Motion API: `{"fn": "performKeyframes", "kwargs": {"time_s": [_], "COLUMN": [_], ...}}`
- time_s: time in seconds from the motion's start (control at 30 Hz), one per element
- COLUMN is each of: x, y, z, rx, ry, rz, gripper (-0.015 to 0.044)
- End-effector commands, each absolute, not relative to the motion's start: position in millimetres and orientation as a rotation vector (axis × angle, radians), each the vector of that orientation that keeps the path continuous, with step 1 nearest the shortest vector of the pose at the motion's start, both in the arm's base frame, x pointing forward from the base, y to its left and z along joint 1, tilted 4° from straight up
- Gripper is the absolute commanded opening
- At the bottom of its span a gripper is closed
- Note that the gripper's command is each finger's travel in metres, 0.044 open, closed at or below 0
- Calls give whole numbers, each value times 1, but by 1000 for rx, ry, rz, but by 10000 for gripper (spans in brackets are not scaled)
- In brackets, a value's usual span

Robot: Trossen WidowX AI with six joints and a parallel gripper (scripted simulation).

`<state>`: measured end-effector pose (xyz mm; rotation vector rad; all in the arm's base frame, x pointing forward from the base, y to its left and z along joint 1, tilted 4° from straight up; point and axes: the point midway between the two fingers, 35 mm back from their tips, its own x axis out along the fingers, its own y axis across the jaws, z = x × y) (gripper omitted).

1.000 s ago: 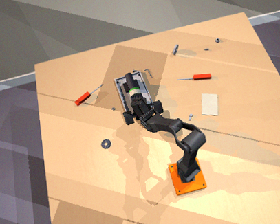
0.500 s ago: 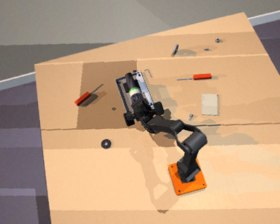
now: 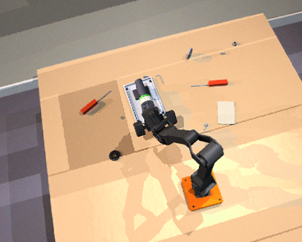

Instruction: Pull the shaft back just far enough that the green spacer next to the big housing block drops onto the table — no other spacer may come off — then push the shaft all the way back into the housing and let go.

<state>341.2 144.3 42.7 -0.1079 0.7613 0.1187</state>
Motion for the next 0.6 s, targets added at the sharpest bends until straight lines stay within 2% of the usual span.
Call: {"fn": "performKeyframes", "kwargs": {"time_s": [0.0, 0.57], "x": [340, 338], "y": [144, 144], "z": [43, 43], "rx": [-106, -106], "ry": [762, 762], "rz": [116, 116], "gripper": [0, 0]}}
